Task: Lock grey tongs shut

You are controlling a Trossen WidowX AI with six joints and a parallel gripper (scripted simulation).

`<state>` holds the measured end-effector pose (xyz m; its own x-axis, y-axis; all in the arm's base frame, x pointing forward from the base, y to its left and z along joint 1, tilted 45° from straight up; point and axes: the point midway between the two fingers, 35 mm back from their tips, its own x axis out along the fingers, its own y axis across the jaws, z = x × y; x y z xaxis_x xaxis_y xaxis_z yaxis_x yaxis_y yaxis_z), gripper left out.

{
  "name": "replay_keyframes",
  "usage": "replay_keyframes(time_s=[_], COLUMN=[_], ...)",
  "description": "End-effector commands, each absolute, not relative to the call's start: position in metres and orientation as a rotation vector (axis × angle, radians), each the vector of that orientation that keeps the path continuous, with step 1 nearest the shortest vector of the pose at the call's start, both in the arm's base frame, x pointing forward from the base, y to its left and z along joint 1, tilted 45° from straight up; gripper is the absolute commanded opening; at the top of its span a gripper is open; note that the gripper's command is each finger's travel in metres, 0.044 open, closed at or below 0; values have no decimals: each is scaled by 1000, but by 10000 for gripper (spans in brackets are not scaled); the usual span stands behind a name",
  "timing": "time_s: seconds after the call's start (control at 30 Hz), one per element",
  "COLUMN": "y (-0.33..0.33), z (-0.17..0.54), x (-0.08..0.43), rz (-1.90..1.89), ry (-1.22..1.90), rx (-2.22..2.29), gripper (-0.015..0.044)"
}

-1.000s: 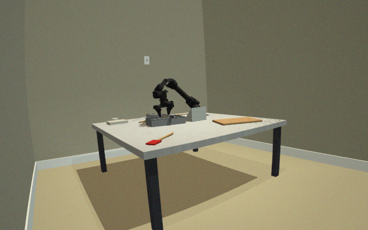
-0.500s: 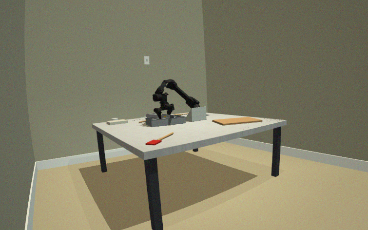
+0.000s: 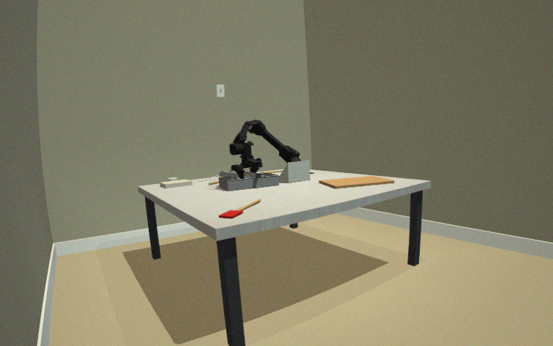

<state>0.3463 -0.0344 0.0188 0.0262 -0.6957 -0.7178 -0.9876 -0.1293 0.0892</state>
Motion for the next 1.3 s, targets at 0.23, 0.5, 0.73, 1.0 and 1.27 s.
replay_keyframes(time_s=[0.23,0.5,0.73,1.0,1.27], y=[-34,-34,-34,-34,-34], z=[19,19,19,19,19], x=[346,346,346,346,346], rz=[884,884,884,884,884], ry=[1705,1705,1705,1705,1705], rx=[-1873,-1873,-1873,-1873,-1873], gripper=[275,221,175,121,68])
